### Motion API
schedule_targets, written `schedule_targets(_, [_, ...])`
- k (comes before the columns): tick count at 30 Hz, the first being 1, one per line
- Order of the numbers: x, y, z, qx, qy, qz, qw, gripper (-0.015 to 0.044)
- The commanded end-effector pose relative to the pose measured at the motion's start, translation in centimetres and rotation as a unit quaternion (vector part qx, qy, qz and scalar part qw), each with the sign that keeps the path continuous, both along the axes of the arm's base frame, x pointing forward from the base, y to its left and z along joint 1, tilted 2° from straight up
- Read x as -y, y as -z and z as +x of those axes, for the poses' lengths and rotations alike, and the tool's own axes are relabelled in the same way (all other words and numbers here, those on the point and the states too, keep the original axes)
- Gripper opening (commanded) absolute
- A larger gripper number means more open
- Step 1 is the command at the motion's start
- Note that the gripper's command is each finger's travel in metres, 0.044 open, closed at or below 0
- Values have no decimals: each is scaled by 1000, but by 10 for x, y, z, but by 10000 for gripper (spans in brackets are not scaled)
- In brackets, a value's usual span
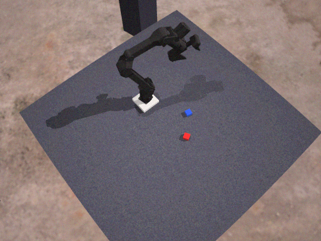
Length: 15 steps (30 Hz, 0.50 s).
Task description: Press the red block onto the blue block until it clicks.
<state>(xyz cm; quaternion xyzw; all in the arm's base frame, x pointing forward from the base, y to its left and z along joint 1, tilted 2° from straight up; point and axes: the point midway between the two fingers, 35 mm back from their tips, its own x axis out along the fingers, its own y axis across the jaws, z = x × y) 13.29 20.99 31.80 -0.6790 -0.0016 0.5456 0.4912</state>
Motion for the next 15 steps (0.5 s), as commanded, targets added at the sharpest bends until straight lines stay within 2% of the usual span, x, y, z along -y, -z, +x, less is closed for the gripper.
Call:
schedule_targets(1, [11, 26, 52, -66, 144, -7, 987, 440])
schedule_targets(8, [54, 69, 120, -173, 373, 4, 911, 440])
schedule_targets(15, [135, 131, 184, -264, 599, 12, 756, 440])
